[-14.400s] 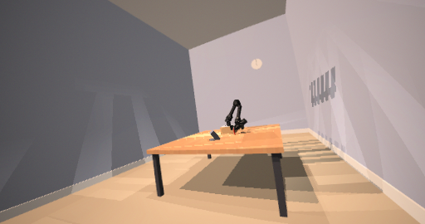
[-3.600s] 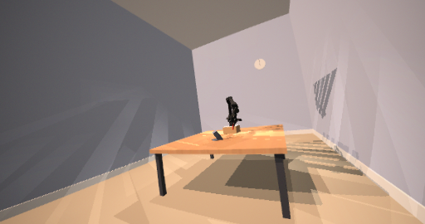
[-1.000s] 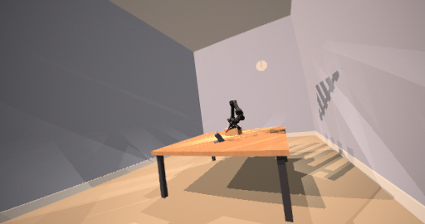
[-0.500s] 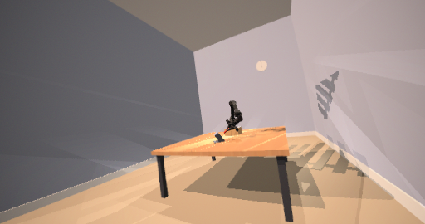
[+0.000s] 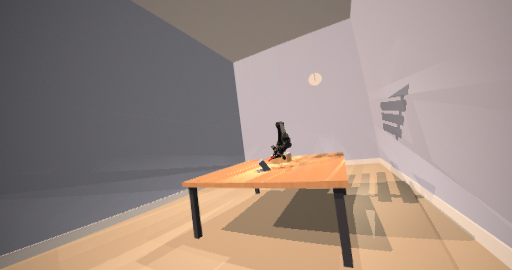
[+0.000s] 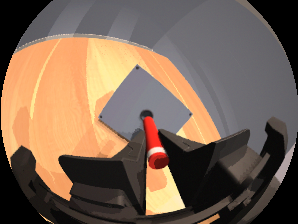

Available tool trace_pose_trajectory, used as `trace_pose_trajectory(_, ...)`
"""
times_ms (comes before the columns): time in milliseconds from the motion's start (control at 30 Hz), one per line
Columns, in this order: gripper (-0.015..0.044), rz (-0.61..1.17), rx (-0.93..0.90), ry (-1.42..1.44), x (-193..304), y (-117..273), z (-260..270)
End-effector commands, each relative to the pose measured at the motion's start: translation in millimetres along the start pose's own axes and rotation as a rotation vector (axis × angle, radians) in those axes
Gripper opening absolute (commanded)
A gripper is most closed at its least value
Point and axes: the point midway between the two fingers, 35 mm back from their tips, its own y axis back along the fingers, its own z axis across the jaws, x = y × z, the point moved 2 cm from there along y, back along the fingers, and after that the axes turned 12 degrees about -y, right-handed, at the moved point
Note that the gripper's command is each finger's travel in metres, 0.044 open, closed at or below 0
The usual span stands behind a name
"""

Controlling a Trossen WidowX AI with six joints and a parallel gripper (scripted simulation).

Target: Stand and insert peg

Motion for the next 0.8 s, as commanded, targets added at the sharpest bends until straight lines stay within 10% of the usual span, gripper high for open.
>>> trace_pose_trajectory(0,0.0000,-0.003,0.005,0.004,0.8,-4.2,-0.2)
trace_pose_trajectory(767,0.0000,-0.008,0.002,-0.008,-1.2,-20.8,0.6)
